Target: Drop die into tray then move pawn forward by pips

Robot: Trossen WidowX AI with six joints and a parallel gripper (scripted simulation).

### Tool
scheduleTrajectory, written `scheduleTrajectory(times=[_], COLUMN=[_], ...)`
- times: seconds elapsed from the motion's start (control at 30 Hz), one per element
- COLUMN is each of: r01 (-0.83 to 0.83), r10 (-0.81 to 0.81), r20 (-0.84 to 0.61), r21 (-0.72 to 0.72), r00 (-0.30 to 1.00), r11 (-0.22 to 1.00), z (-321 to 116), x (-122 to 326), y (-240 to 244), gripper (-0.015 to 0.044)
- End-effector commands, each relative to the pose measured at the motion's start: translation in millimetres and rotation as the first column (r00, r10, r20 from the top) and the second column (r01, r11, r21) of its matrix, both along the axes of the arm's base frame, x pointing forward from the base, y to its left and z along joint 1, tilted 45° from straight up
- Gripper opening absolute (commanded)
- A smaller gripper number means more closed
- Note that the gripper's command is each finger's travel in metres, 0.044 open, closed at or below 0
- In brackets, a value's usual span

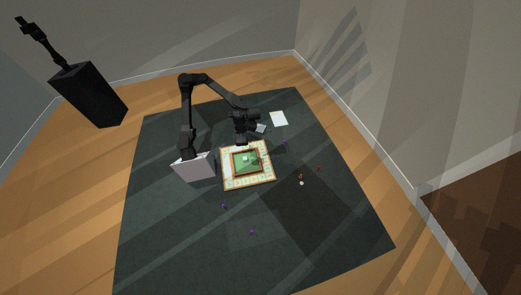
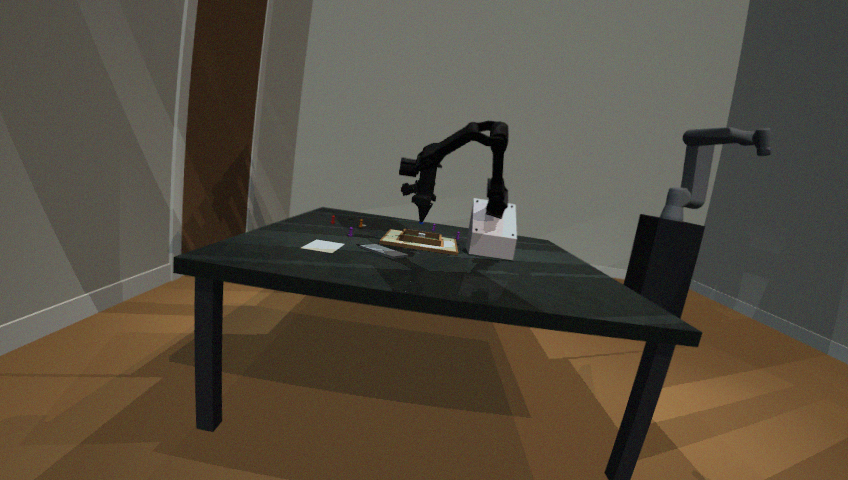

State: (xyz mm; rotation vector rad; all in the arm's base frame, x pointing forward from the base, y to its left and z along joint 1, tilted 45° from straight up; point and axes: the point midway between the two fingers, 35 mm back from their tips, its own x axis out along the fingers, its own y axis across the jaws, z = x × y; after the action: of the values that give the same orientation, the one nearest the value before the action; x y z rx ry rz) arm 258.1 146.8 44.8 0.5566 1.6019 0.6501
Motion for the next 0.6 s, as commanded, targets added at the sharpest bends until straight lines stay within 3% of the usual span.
scheduleTrajectory(times=[0.0, 0.57], r01=[0.003, 0.001], r10=[-0.003, -0.001], r20=[0.004, -0.003], r21=[0.006, 0.02], r00=[1.0, 1.0], r11=[1.0, 1.0], z=[1.4, -6.6], x=[-14.9, -77.1], y=[4.8, 16.6], gripper=[0.0, 0.0])
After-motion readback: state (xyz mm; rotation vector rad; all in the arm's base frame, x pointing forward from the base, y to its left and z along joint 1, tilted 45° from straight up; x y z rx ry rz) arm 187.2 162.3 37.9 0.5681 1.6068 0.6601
